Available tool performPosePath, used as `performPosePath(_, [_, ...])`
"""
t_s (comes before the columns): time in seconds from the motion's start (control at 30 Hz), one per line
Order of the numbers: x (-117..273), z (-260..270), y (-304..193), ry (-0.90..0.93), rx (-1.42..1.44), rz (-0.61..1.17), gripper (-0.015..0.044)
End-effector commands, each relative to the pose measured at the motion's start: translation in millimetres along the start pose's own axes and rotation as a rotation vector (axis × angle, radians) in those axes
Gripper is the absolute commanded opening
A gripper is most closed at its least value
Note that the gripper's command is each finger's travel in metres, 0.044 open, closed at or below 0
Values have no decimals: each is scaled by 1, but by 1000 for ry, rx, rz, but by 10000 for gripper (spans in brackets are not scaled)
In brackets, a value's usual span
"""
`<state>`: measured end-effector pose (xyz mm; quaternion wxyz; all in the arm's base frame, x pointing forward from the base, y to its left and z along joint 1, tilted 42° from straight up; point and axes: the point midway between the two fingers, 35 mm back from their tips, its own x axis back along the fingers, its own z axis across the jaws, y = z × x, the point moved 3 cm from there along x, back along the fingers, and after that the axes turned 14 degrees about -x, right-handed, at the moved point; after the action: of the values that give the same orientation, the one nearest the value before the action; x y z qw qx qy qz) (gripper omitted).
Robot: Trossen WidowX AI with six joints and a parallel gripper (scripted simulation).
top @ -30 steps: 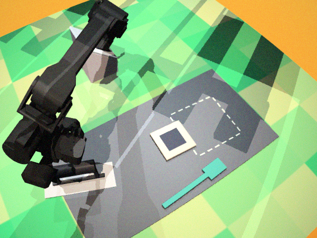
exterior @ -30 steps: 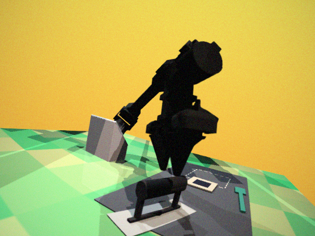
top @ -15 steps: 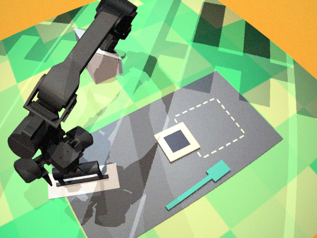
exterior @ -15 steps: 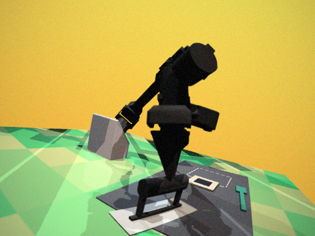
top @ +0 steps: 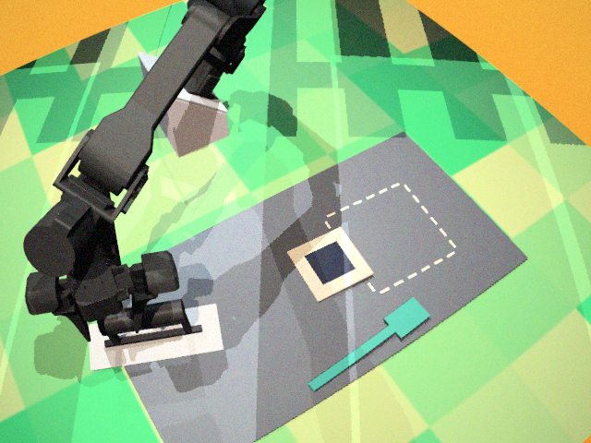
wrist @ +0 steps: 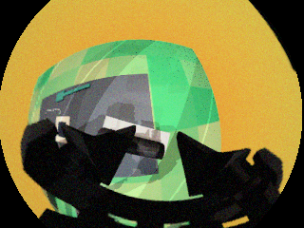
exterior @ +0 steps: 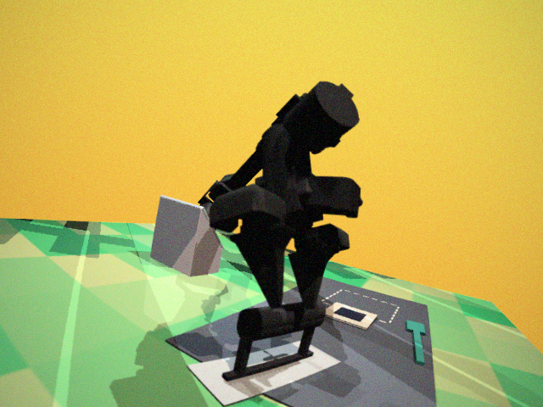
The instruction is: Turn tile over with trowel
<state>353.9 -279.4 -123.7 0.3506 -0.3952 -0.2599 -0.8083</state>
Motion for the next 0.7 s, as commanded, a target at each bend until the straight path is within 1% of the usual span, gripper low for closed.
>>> performPosePath(0.0, [-1,0,-6,8,-151,-34,300])
performPosePath(0.67, [5,4,-28,100,-807,-193,300])
